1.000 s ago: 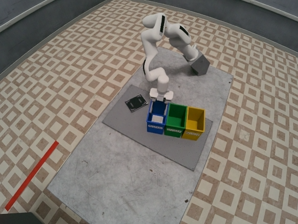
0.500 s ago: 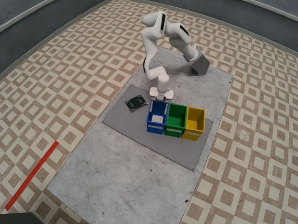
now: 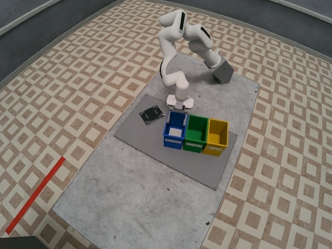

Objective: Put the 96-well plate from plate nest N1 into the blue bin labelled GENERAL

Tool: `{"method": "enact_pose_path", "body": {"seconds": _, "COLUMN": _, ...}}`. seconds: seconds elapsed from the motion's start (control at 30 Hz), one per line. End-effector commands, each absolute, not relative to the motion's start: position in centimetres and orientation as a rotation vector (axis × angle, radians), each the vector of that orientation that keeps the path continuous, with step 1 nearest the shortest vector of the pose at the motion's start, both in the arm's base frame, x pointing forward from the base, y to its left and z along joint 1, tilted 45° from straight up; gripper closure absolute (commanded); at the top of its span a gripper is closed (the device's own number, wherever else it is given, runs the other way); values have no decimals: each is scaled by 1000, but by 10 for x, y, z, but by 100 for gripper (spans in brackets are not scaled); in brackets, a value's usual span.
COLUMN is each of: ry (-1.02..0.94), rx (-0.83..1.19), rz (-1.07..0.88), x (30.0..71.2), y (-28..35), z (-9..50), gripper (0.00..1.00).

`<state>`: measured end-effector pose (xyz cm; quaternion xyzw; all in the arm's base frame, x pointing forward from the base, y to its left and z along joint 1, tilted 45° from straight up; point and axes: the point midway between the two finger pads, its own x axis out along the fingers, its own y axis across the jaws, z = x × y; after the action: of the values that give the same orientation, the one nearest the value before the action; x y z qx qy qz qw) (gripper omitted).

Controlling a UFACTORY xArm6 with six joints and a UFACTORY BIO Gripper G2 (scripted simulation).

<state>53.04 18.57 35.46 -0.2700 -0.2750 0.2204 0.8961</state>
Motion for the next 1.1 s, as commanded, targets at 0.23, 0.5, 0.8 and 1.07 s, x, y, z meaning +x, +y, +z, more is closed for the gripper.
{"method": "enact_pose_path", "body": {"seconds": 0.23, "ry": -580, "rx": -549, "rz": 425, "x": 525, "y": 186, "z": 356, "gripper": 82}}
{"method": "enact_pose_path", "body": {"seconds": 0.5, "ry": -643, "rx": -464, "rz": 173, "x": 485, "y": 184, "z": 349, "gripper": 82}}
{"method": "enact_pose_path", "body": {"seconds": 0.8, "ry": -644, "rx": -463, "rz": 170, "x": 451, "y": 183, "z": 344, "gripper": 82}}
{"method": "enact_pose_path", "body": {"seconds": 1.07, "ry": -644, "rx": -463, "rz": 170, "x": 411, "y": 181, "z": 337, "gripper": 82}}
